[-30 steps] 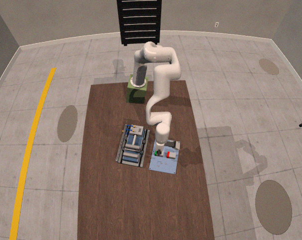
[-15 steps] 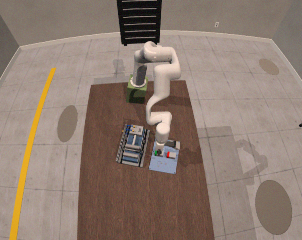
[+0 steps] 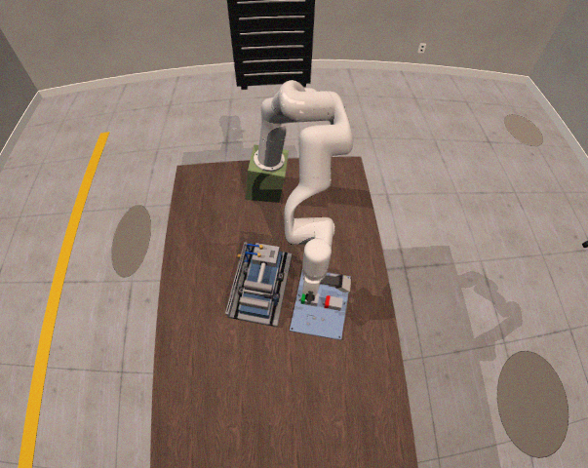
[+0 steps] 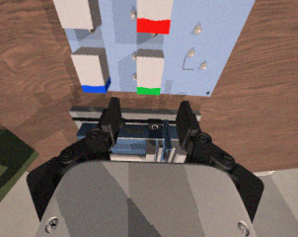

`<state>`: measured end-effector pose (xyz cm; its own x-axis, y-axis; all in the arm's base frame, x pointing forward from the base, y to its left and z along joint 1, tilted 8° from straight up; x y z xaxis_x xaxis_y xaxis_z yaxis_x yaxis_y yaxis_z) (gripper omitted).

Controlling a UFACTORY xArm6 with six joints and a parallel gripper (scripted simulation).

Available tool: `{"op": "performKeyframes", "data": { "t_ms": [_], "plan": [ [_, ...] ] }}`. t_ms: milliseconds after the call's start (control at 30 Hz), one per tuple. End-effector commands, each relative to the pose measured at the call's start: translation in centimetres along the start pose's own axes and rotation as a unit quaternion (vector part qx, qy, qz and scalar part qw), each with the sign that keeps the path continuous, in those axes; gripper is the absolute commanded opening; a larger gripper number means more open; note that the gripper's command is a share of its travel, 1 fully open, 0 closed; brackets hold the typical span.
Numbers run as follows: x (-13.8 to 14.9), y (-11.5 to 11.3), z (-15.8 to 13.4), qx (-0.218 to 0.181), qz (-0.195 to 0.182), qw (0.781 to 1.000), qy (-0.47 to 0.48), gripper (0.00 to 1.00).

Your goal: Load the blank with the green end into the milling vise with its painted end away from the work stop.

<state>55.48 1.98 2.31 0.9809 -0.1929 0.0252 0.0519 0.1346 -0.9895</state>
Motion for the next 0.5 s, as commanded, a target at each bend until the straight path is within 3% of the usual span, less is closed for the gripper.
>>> {"op": "performKeyframes", "data": {
  "t_ms": [0,200,467],
  "plan": [
    [0.1,0.9,0.0,0.0,-0.001,1.0,0.0,0.72],
    [0.1,2.7,0.0,0.0,-0.001,1.0,0.0,0.72],
    [0.1,3.2,0.0,0.0,-0.001,1.0,0.0,0.72]
  ]
}}
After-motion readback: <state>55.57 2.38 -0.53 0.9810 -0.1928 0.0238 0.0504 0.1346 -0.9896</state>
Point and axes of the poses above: the point where the finger pads meet when closed, its own y axis out along the fingers, its own x axis across the jaws, z = x × y, the point moved 5 cm from there along -y, back along the fingers, and after that the axes turned 15 degrees about -y, right-handed, at the moved point
